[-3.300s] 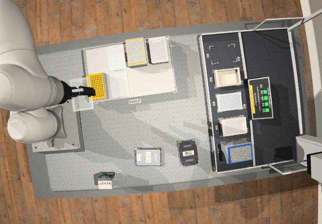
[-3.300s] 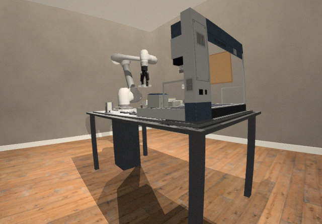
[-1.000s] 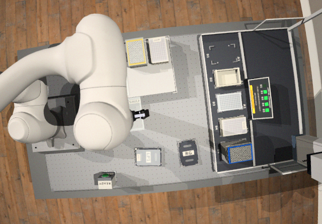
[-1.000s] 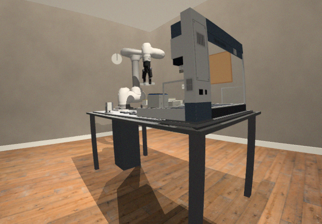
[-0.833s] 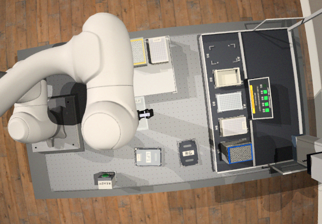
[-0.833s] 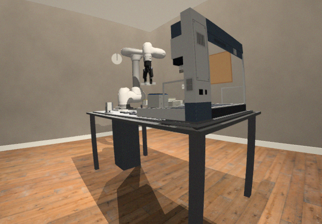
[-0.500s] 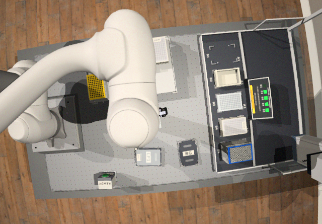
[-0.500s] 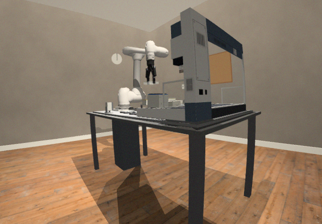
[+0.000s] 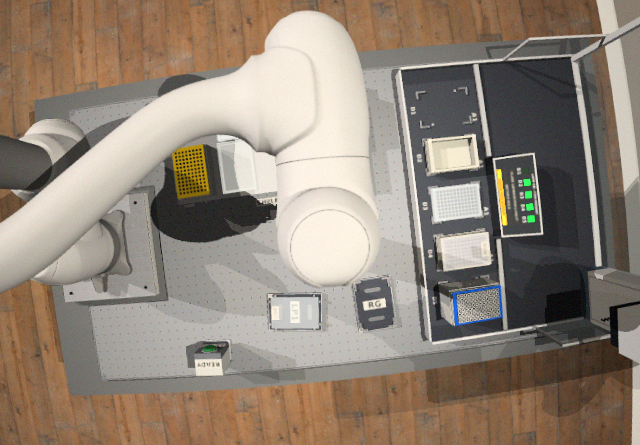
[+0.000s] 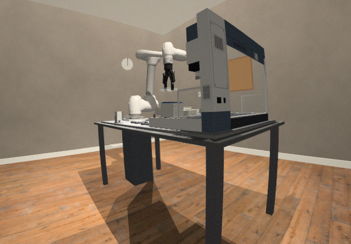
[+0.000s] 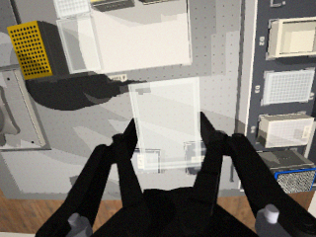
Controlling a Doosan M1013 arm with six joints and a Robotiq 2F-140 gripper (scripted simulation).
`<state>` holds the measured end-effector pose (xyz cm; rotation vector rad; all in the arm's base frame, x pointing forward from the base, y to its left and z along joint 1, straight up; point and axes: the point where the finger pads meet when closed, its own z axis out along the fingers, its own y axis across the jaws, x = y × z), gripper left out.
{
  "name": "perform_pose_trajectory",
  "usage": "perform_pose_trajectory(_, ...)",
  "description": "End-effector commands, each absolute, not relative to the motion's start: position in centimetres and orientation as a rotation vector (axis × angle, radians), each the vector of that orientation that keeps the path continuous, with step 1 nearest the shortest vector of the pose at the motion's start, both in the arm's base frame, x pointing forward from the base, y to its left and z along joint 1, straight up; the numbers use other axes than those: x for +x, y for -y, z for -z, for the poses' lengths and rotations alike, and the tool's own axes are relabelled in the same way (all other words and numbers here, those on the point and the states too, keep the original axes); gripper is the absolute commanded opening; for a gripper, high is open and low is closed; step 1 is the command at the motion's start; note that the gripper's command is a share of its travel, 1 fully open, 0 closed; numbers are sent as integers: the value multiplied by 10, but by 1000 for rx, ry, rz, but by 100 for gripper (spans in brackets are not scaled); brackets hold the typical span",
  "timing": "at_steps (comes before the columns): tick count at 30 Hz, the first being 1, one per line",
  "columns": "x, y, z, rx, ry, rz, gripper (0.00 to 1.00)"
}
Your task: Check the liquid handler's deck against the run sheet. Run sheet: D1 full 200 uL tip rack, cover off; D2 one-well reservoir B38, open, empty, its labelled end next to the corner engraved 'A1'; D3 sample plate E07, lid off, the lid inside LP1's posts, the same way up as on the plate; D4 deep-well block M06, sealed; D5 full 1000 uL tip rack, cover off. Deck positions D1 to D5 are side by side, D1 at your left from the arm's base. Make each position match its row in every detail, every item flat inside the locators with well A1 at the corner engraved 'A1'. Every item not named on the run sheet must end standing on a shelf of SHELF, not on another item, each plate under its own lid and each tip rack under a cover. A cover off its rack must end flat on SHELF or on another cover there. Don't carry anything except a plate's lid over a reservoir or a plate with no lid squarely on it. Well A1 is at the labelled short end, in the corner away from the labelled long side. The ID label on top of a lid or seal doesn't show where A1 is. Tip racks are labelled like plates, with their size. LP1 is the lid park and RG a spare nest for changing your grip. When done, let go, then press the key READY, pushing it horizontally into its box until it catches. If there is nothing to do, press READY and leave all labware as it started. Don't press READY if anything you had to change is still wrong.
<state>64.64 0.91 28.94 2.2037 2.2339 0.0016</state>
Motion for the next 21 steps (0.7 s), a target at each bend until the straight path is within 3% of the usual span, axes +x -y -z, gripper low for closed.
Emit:
perform_pose_trajectory(1,660,-9,-290,2203,-2234,-3,10)
perform_pose_trajectory(21,745,-8,-291,2203,-2233,-3,10)
